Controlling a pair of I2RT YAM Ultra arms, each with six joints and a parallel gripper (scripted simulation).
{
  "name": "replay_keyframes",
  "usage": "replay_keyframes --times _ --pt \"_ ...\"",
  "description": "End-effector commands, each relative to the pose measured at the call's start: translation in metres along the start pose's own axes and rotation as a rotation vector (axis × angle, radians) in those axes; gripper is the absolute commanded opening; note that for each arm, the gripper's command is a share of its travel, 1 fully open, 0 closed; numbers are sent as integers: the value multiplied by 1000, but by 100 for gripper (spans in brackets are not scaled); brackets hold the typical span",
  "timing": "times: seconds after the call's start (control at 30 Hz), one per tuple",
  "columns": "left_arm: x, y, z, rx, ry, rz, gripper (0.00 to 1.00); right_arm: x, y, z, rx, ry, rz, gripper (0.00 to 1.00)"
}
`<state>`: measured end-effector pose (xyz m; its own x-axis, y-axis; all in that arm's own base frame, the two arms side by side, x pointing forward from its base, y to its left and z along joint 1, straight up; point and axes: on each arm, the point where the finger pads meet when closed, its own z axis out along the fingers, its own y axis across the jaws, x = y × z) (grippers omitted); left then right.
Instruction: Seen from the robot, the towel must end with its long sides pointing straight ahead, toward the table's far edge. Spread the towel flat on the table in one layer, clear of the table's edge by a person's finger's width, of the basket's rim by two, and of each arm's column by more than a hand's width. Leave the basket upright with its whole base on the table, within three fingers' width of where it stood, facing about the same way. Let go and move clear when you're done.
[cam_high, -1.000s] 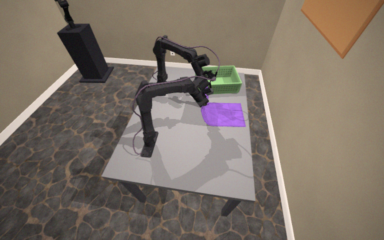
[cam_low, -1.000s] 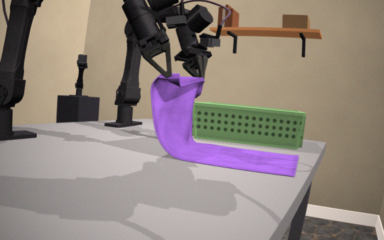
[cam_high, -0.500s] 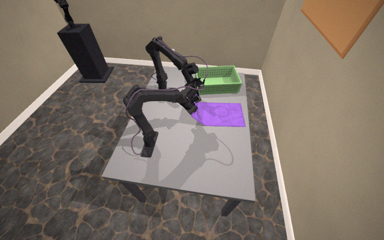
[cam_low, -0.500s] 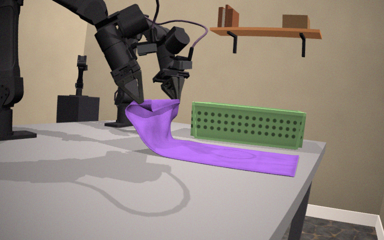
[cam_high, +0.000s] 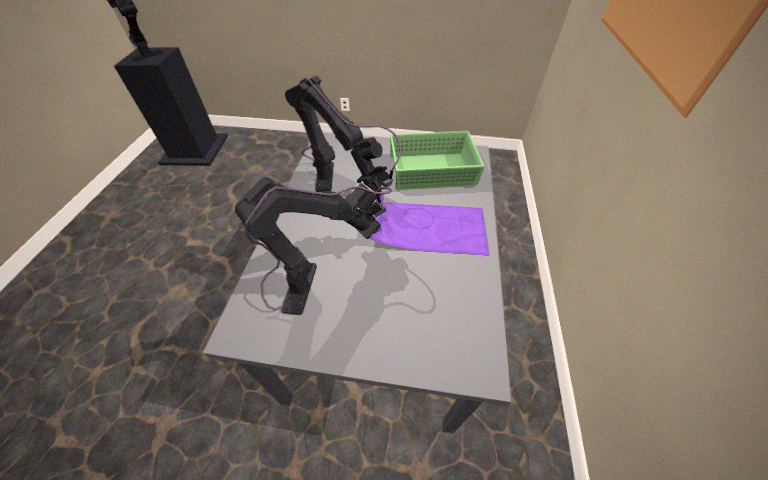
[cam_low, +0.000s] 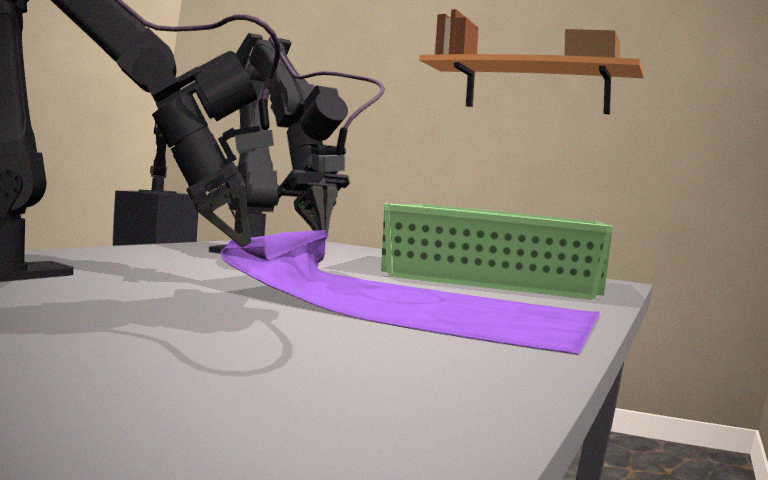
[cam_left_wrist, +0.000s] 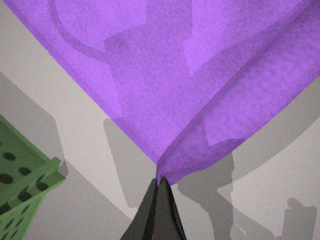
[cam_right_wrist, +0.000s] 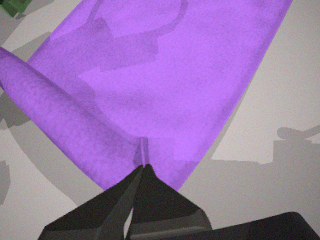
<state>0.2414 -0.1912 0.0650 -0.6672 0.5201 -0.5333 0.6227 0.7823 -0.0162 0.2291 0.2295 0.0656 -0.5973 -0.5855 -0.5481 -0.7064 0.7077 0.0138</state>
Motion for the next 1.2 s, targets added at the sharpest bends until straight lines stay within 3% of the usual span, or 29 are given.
replay_keyframes --times 0.0,0.1,0.13,0.53,1.17 --pt "3 -3 -1 -14 -70 12 0 4 5 -2 7 -52 -32 0" --pt "3 -1 -1 -19 -70 5 0 3 2 -2 13 -55 -23 0" --pt "15 -8 3 -5 -69 26 0 15 12 2 -5 -52 -50 0" --pt "50 -22 14 26 -68 72 0 48 30 15 -43 -51 -104 0" --pt "65 -24 18 33 -42 84 0 61 34 18 -55 -28 -118 0"
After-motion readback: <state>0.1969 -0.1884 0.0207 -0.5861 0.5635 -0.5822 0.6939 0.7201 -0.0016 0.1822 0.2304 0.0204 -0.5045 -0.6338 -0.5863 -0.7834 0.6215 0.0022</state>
